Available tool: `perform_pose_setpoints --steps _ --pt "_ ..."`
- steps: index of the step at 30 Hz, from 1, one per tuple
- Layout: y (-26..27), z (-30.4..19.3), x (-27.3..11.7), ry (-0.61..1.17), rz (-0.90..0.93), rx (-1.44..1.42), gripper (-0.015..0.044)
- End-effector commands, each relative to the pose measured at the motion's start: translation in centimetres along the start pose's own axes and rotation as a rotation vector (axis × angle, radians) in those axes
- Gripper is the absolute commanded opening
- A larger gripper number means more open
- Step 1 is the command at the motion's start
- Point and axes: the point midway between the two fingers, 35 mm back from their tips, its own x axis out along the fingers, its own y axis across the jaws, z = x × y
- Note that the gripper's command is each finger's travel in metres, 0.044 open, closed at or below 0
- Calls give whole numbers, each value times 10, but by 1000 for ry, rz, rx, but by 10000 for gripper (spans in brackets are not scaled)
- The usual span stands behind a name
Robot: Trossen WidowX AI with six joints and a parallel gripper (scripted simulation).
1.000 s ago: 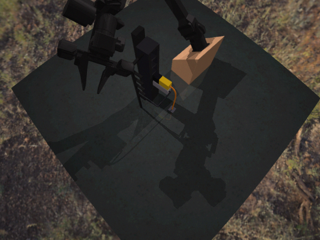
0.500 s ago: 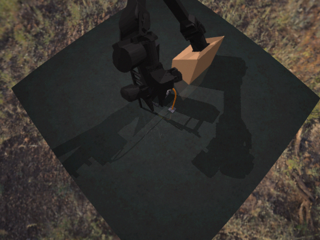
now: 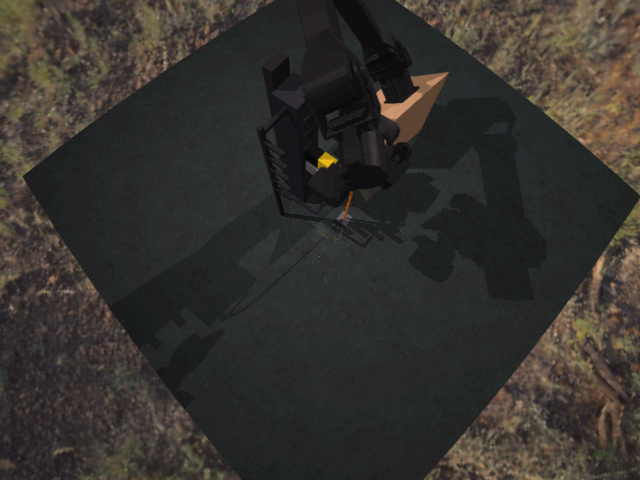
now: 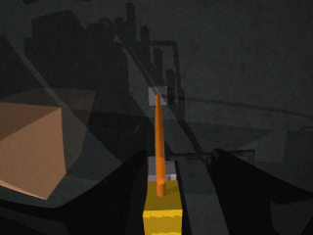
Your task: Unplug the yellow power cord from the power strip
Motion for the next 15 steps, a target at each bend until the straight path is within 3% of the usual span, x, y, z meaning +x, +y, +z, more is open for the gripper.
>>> perform_pose_setpoints --steps 1,15 --pt "10 -7 3 84 19 -24 160" --pt "8 -14 2 84 19 -24 160"
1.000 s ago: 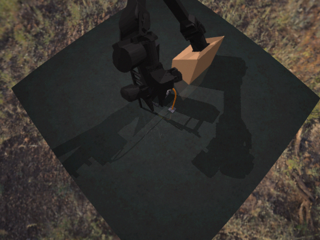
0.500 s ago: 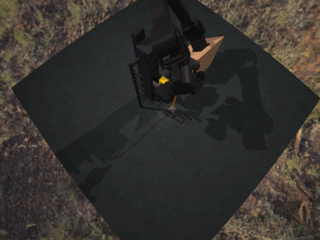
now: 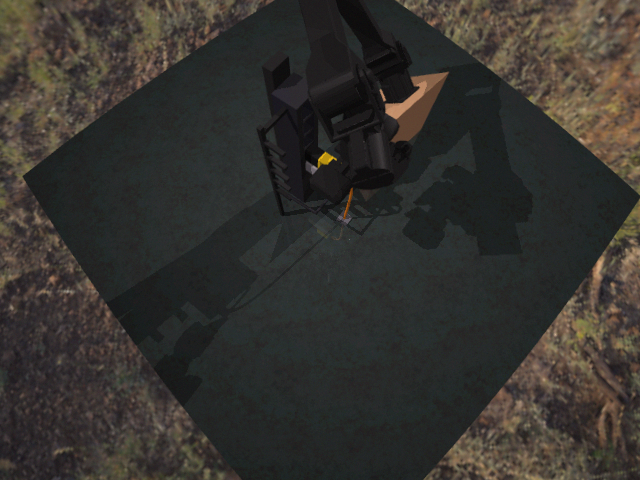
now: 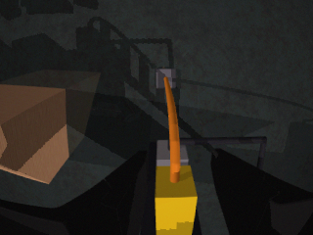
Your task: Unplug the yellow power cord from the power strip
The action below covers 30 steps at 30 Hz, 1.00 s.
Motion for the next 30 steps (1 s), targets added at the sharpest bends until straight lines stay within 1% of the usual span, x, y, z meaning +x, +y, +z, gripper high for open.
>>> perform_pose_setpoints --steps 1,19,30 --pt "0 -8 0 7 -3 1 160" --pt "1 -38 0 9 -2 1 160" --pt "1 -39 4 10 -2 1 160"
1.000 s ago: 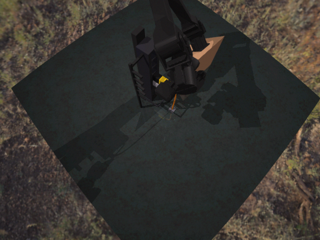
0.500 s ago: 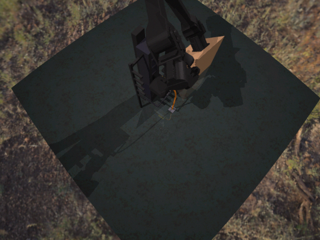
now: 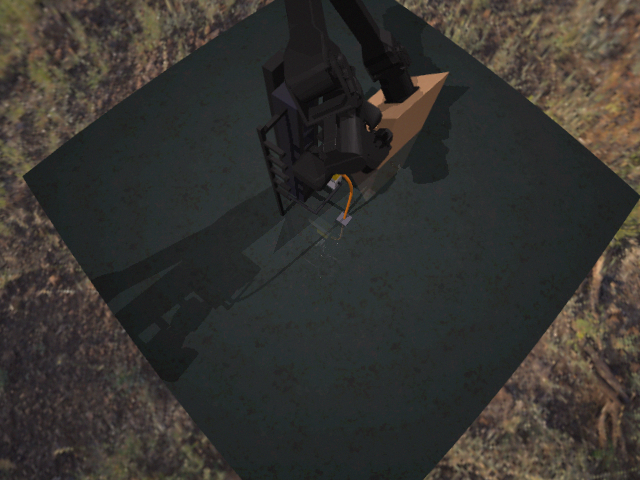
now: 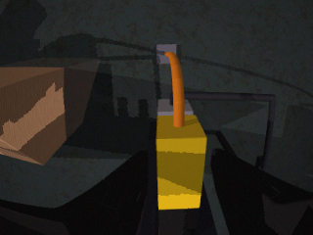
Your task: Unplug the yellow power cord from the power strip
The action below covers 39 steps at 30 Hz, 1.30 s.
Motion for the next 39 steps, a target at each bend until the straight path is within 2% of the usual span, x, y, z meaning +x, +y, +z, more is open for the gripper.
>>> perform_pose_setpoints --steps 1,8,12,20,39 --pt "0 -1 5 5 -4 -6 160" --pt "0 -1 11 5 -4 -6 160" --pt "0 -1 8 0 1 1 55" --pt "0 -1 8 0 1 1 2" --pt "-2 26 7 -2 -2 -2 0"
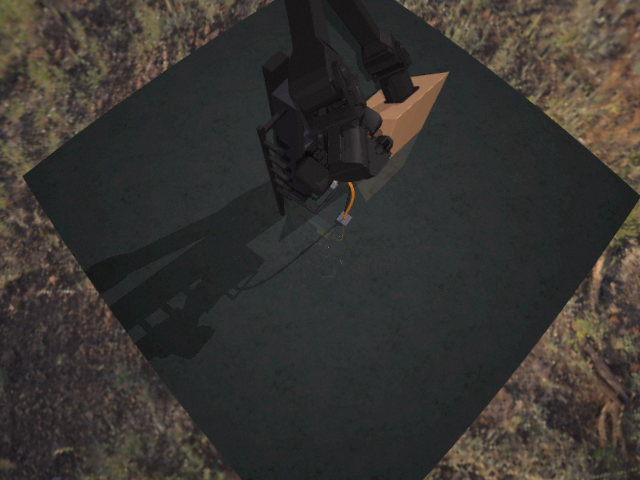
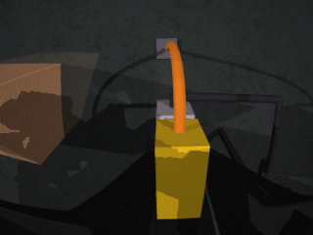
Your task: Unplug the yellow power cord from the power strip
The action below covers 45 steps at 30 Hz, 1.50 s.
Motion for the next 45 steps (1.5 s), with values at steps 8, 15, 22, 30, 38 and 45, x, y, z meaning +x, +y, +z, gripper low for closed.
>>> perform_pose_setpoints --steps 8,15,22,30,38,45 --pt "0 37 -8 -44 -9 -4 0" --pt "1 48 -10 -44 -10 -5 0" --pt "1 39 -6 -39 -11 -6 157" --pt "1 39 -6 -39 -11 -6 368" --pt "1 96 -20 -44 -12 -6 440" --pt "2 98 -21 -44 -12 -6 440"
